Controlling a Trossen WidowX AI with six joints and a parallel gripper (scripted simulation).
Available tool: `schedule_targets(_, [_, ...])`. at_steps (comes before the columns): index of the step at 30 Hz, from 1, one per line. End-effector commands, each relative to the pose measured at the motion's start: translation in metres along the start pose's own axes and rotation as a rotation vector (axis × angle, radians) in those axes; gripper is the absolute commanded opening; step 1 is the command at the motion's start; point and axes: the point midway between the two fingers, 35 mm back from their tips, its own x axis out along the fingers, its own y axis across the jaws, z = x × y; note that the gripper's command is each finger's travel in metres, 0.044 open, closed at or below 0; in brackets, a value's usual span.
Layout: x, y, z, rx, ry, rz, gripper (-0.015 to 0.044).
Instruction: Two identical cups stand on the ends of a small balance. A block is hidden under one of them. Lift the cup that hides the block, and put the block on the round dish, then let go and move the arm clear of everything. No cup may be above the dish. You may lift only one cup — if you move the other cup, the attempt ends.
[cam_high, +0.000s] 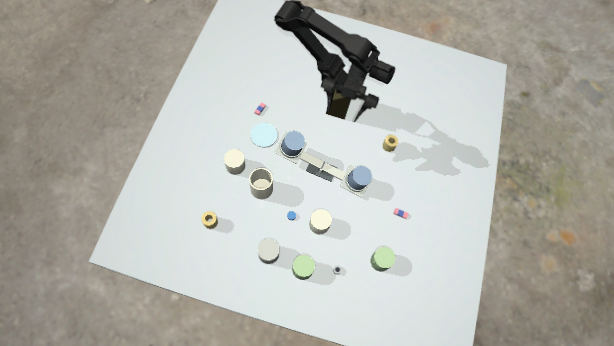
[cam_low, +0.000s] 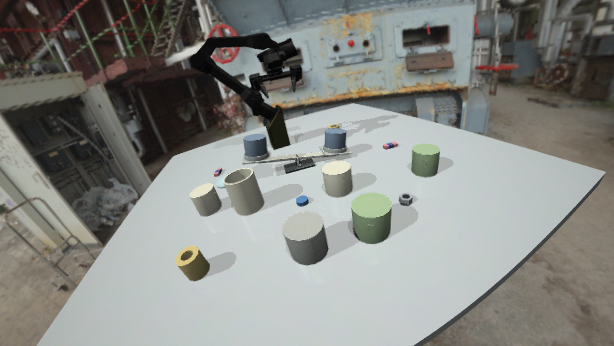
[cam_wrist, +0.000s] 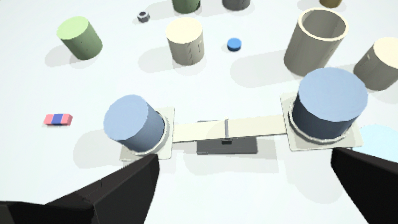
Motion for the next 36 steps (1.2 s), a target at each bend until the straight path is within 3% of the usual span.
schedule_targets(1, [-0.001,-0.002,0.002,0.017,-0.033,-0.008,0.0440])
schedule_targets(19, [0.028,0.037,0.016,-0.351,0.231,0.004,0.0440])
schedule_targets(36, [0.075,0.079,0.029,-0.833,0.451,0.160,0.0440])
